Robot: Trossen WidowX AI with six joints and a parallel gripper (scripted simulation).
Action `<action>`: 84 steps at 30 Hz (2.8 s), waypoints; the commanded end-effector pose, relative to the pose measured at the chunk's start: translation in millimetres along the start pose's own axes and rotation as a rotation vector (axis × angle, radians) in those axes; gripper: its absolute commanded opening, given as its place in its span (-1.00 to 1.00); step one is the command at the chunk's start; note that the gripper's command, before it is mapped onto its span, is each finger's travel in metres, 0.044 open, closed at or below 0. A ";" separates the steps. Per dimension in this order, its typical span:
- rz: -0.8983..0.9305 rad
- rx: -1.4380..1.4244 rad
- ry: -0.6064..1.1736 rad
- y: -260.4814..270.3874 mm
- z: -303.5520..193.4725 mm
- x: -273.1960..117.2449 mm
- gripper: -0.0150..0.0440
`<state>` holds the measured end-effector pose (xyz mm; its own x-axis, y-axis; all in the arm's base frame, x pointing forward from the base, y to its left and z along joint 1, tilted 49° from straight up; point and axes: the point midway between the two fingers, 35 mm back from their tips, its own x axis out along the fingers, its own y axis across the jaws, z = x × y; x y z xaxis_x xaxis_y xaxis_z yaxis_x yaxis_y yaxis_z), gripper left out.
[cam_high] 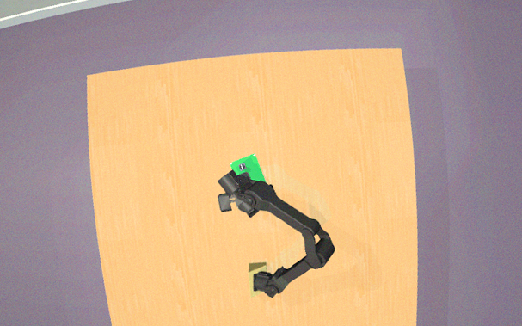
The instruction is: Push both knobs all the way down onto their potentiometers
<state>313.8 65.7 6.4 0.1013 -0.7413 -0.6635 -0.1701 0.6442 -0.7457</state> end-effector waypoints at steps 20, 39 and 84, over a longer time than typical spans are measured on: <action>-0.003 -0.004 0.001 -0.4 0.0 3.9 -0.49; -0.003 -0.004 0.001 -0.4 0.0 7.3 -0.49; -0.003 -0.004 0.001 -0.5 0.0 12.1 -0.49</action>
<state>313.2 62.0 1.7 0.1094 -0.7420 -0.6614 -0.1825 0.6391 -0.7472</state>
